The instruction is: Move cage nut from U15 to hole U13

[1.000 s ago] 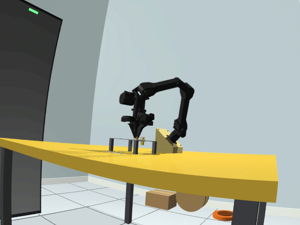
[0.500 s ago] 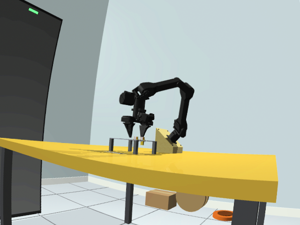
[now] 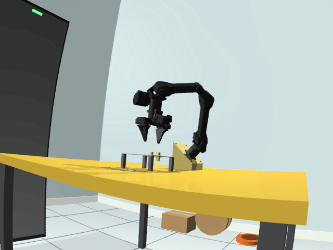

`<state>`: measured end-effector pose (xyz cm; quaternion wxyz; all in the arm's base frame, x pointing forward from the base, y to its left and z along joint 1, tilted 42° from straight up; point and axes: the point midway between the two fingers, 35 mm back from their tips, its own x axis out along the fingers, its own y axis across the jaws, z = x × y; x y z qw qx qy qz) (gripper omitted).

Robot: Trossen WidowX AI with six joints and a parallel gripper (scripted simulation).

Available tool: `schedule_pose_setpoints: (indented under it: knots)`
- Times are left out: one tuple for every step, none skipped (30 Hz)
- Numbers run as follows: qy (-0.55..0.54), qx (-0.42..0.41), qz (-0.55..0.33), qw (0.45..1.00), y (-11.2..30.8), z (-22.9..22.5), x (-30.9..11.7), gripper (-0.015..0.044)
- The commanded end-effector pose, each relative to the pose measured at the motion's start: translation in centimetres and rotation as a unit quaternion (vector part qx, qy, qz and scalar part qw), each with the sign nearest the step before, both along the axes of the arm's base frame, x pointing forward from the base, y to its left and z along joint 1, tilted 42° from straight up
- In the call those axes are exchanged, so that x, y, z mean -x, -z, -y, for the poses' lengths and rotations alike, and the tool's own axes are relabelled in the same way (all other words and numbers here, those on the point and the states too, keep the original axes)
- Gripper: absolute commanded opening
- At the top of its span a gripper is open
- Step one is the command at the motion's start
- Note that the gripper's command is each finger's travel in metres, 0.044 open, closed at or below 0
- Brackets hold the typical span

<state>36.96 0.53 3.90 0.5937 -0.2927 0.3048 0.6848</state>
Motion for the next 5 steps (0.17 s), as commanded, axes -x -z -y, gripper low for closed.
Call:
schedule_pose_setpoints:
  knots:
    - [-0.003,0.001,0.0,1.0,-0.02,0.02,0.03,0.044]
    - [-0.003,0.001,0.0,1.0,-0.02,0.02,0.03,0.044]
    - [-0.003,0.001,0.0,1.0,-0.02,0.02,0.03,0.044]
    - [-0.003,0.001,0.0,1.0,-0.02,0.02,0.03,0.044]
    - [-0.003,0.001,0.0,1.0,-0.02,0.02,0.03,0.044]
